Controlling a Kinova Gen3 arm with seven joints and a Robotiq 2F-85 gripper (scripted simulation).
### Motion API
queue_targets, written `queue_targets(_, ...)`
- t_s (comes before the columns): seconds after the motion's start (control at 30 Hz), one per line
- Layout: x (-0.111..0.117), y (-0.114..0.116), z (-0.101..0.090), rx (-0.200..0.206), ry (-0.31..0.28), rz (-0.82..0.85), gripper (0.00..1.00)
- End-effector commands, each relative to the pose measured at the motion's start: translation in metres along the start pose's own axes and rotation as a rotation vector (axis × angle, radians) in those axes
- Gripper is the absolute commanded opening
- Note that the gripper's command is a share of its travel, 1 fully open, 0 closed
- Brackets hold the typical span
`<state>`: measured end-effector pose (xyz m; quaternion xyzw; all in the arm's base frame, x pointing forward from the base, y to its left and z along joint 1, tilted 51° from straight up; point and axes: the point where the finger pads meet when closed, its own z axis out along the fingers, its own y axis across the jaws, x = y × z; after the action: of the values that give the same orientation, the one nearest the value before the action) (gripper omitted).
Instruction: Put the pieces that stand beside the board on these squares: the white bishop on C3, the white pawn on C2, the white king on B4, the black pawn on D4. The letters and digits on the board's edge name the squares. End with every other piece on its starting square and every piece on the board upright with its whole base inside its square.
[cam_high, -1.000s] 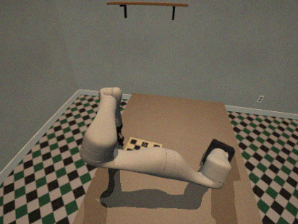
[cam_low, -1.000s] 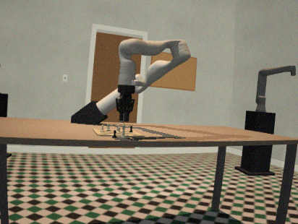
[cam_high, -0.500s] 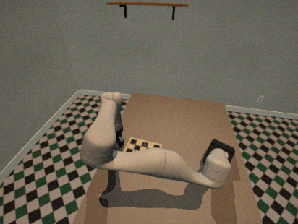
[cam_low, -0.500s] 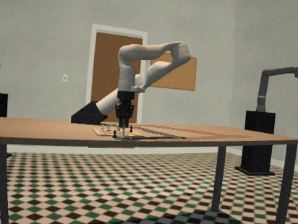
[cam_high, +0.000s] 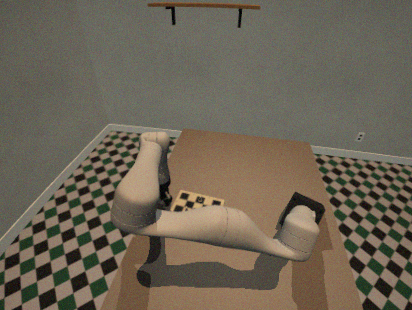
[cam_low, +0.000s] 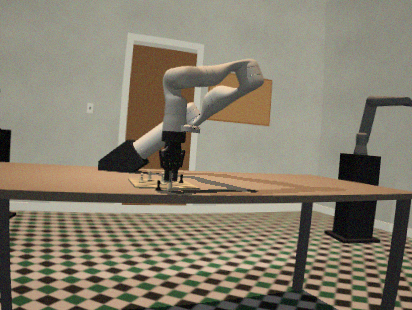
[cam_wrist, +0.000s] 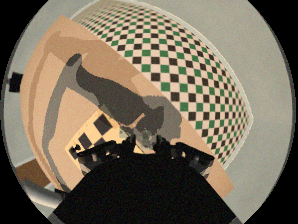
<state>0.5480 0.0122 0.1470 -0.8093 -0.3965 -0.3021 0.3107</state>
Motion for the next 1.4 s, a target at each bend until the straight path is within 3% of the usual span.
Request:
queue_targets(0.0, 0.0, 0.0005, -0.0009, -0.002, 0.0, 0.0, 0.41)
queue_targets(1.0, 0.0, 0.0005, -0.0009, -0.002, 0.0, 0.0, 0.41)
queue_targets(1.03, 0.0, 0.0005, -0.0009, -0.002, 0.0, 0.0, 0.0)
queue_targets(1.37, 0.0, 0.0005, -0.0009, -0.002, 0.0, 0.0, 0.0)
